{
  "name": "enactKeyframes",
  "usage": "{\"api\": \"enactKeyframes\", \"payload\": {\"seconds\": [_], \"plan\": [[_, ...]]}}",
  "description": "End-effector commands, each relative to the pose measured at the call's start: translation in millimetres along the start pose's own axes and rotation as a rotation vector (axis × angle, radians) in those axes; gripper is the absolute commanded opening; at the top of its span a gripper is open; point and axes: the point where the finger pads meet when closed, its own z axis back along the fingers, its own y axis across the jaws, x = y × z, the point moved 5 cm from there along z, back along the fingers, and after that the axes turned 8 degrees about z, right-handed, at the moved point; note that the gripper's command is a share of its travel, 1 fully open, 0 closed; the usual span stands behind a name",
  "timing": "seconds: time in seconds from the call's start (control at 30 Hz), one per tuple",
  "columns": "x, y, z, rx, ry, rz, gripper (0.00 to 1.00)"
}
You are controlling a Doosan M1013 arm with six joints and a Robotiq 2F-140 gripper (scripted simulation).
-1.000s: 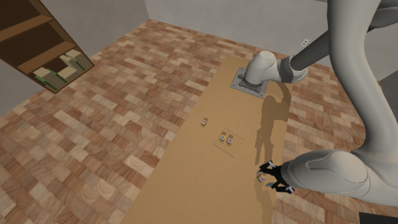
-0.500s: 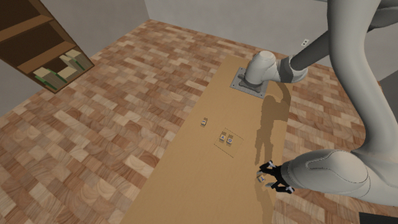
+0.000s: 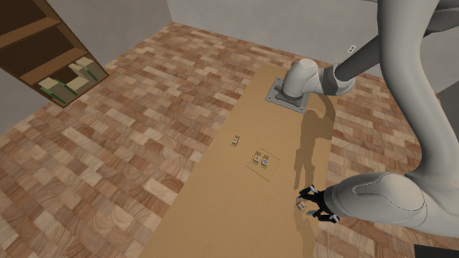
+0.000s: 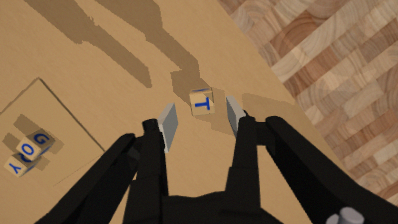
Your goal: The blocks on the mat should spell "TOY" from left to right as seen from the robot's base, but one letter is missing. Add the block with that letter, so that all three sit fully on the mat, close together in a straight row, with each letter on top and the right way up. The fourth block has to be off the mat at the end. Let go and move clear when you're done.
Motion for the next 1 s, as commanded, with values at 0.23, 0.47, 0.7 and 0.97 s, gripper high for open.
{"api": "enactKeyframes", "payload": {"seconds": [0.23,0.47,0.7,0.97], "plan": [[-5.9,3.2,-2.6,-0.002,0.001,-0.002,0.4],[-6.1,3.3,-2.6,-0.002,0.001,-0.002,0.4],[-6.1,3.3,-2.6,-0.002,0.001,-0.002,0.4],[-6.1,3.3,-2.6,-0.002,0.001,-0.002,0.4]]}}
